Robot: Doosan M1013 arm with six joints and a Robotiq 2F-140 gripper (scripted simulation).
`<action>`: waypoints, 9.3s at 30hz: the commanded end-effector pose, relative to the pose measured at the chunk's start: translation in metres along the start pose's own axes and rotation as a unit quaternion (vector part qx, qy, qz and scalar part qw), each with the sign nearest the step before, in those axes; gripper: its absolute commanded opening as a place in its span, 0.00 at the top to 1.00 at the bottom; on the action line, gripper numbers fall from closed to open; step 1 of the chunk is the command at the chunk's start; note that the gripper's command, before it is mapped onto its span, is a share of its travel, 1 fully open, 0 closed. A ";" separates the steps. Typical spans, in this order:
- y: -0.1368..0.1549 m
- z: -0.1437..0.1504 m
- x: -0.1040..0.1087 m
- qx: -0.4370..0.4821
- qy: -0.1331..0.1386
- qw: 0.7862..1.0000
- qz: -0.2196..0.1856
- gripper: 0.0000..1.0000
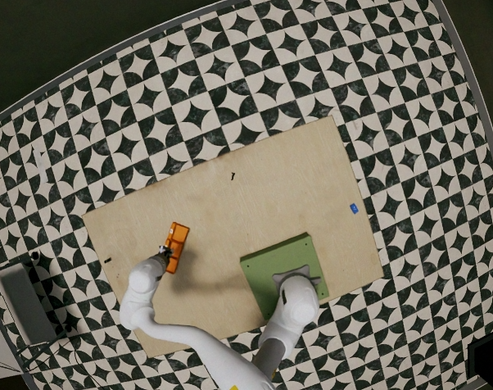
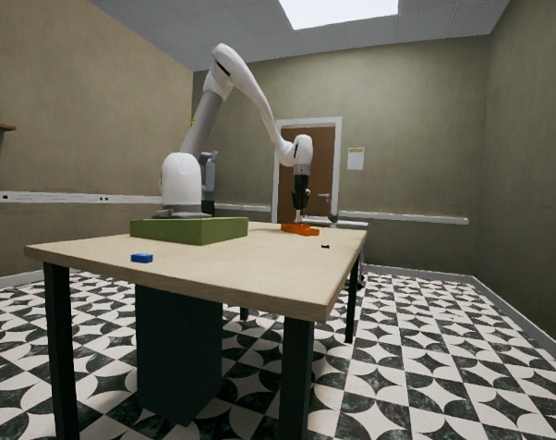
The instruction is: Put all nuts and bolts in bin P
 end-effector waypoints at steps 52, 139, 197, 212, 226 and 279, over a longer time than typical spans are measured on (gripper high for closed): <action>-0.001 0.000 -0.043 0.000 0.000 1.000 0.001 0.85; -0.018 -0.082 -0.026 0.000 0.000 1.000 0.001 0.85; -0.018 -0.082 -0.037 0.000 0.000 1.000 0.001 0.85; -0.018 -0.082 -0.020 0.000 0.000 1.000 0.001 0.85; -0.018 -0.082 0.017 0.000 0.000 1.000 0.001 0.85; 0.061 0.070 0.091 -0.402 -0.003 0.915 0.000 0.74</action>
Point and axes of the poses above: the point where the finger pads meet when closed, its own x axis back along the fingers, its own z axis across the jaws, y = z × x, the point moved 9 cm from there along x, back along the fingers, and after that the axes turned 6 degrees about -x, right-handed, at the moved point
